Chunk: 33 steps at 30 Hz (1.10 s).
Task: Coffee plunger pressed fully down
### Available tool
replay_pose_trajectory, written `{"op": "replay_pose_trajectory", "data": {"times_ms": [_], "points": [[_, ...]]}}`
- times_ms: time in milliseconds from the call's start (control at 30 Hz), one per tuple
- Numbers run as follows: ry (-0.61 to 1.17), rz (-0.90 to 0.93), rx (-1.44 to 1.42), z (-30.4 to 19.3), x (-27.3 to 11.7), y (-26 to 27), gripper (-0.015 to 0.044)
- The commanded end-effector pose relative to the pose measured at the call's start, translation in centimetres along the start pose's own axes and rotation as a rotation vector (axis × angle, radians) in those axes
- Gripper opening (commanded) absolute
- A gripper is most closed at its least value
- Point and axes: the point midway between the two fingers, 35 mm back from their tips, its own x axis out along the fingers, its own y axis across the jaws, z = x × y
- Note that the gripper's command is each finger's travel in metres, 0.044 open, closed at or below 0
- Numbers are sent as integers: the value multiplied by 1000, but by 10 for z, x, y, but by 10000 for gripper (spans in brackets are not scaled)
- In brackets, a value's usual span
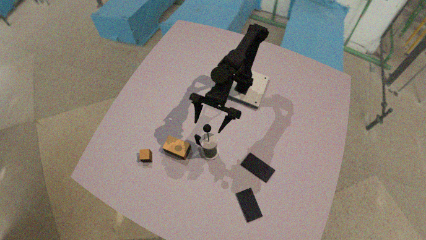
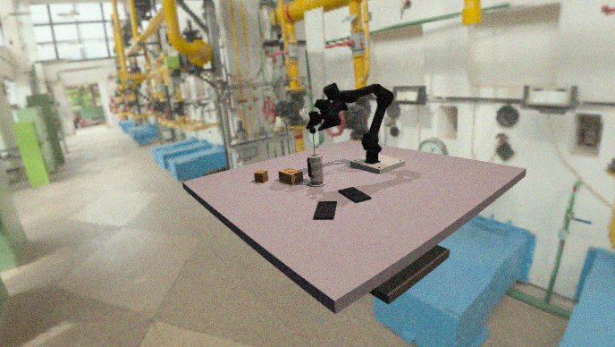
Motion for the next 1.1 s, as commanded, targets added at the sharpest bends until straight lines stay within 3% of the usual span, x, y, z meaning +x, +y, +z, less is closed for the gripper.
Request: {"op": "replay_pose_trajectory", "data": {"times_ms": [0, 33, 433, 1067], "points": [[1, -2, 4, -1, 6, 0, 440], [1, -2, 4, -1, 6, 0, 440], [1, -2, 4, -1, 6, 0, 125], [1, -2, 4, -10, 14, 0, 116]]}}
